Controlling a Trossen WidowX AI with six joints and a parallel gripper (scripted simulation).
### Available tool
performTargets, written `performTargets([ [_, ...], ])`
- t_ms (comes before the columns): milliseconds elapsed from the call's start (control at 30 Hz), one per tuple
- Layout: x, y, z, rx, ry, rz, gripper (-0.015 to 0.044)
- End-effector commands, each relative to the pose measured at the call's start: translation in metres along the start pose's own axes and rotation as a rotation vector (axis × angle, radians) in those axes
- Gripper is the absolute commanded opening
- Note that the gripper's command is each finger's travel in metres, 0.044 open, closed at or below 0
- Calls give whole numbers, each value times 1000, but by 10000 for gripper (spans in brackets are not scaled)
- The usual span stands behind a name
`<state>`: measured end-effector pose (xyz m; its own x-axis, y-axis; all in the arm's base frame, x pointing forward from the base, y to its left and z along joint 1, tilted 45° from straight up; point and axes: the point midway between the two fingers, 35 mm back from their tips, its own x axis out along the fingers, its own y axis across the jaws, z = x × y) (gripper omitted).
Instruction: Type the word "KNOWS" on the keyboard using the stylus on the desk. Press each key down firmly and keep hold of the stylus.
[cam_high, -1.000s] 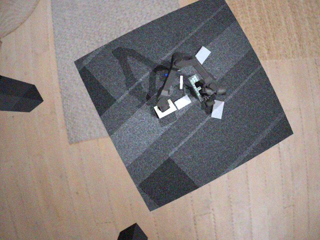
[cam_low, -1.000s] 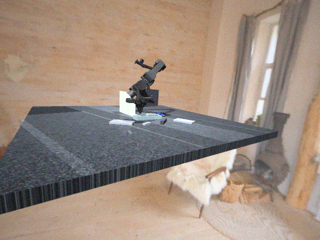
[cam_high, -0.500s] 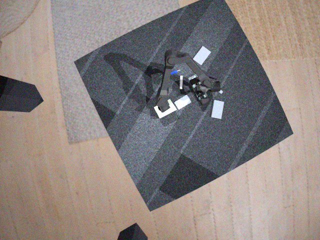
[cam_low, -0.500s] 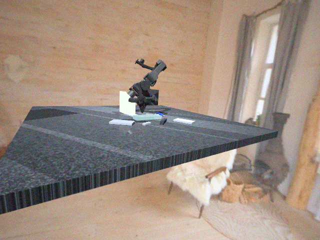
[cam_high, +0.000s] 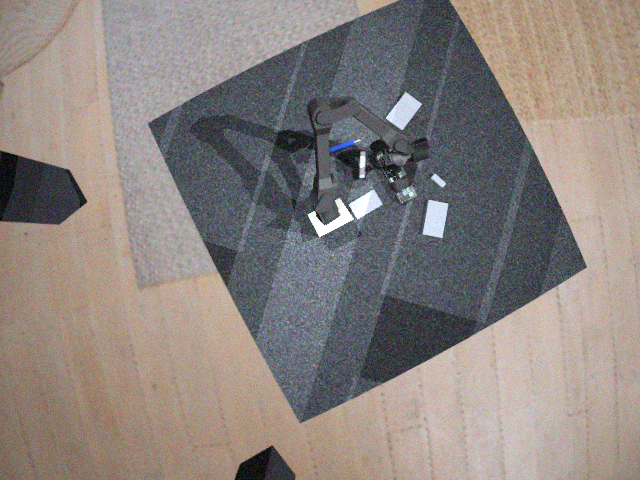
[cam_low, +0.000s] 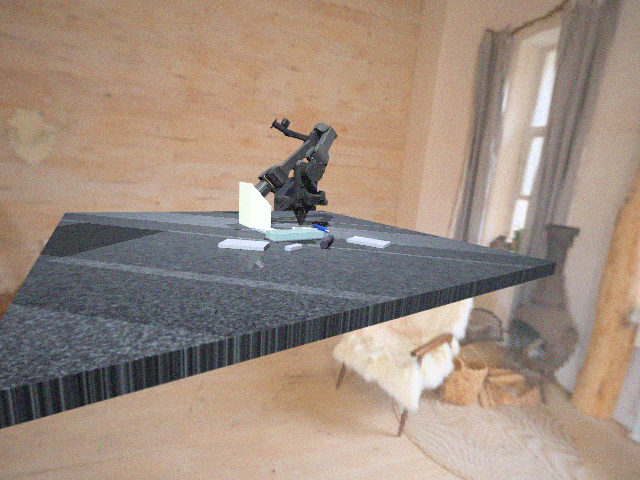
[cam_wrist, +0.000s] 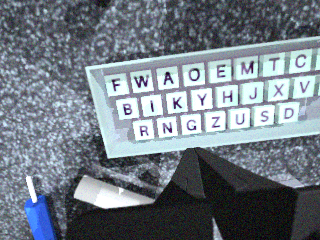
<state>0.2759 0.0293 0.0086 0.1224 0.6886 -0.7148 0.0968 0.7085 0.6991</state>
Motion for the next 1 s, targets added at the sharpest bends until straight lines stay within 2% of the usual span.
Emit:
performTargets([
  [0, -9, 0, 0, 4, 0, -1, 0],
  [133, -57, 0, 0, 5, 1, -2, 0],
  [433, -54, -2, 2, 9, -9, 0, 0],
  [567, -54, -1, 1, 6, -7, 0, 105],
  [700, -54, -1, 1, 6, -7, 0, 0],
  [967, -54, -1, 1, 6, -7, 0, 0],
])
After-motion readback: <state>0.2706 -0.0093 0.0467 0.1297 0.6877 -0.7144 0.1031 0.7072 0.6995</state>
